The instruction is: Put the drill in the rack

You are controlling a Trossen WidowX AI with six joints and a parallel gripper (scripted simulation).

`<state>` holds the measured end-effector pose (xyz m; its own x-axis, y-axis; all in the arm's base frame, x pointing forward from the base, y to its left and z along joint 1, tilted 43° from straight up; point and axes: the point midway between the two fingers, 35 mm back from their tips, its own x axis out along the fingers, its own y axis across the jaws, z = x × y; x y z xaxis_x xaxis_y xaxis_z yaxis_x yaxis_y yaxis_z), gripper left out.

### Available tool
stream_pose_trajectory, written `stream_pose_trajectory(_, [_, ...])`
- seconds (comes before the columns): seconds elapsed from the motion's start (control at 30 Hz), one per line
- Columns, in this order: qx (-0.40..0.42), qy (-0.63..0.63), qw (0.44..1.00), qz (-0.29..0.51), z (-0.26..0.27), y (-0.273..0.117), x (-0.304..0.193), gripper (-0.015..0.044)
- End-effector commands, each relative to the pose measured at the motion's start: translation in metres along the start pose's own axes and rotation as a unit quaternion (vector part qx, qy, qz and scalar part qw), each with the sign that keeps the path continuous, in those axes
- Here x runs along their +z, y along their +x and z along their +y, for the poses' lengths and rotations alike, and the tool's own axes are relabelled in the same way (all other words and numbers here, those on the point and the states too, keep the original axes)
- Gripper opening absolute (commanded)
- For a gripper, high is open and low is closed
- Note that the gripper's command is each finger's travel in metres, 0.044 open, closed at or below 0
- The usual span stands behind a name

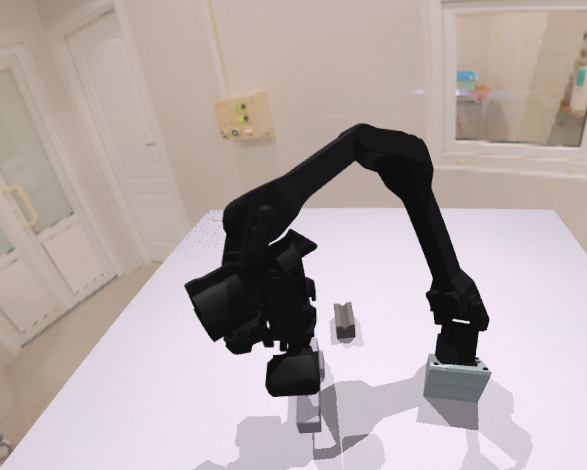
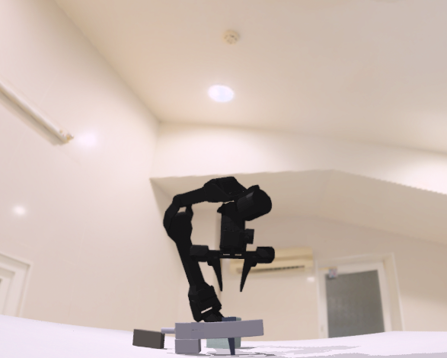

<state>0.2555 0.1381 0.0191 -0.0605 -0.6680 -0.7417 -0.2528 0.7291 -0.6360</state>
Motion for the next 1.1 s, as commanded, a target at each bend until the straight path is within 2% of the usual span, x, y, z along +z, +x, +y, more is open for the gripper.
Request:
stream_pose_trajectory(0.0, [0.003,0.002,1.000,-0.003,0.002,-0.031,0.003,0.0289])
stream_pose_trajectory(0.1, [0.005,-0.003,1.000,-0.011,0.000,-0.025,0.004,0.0368])
stream_pose_trajectory(0.2, [0.008,-0.070,0.997,-0.014,-0.013,-0.017,0.009,0.0440])
stream_pose_trajectory(0.47, [0.009,-0.348,0.937,-0.026,-0.071,0.018,0.019,0.0440])
stream_pose_trajectory(0.73, [-0.005,-0.588,0.808,-0.023,-0.126,0.056,0.014,0.0440])
stream_pose_trajectory(0.8, [-0.014,-0.610,0.792,0.003,-0.135,0.075,0.005,0.0440])
stream_pose_trajectory(0.83, [-0.014,-0.613,0.790,0.004,-0.136,0.076,0.004,0.0440])
stream_pose_trajectory(0.97, [-0.005,-0.692,0.722,0.002,-0.154,0.082,0.002,0.0440])
stream_pose_trajectory(1.07, [-0.004,-0.705,0.709,0.001,-0.157,0.084,0.002,0.0440])
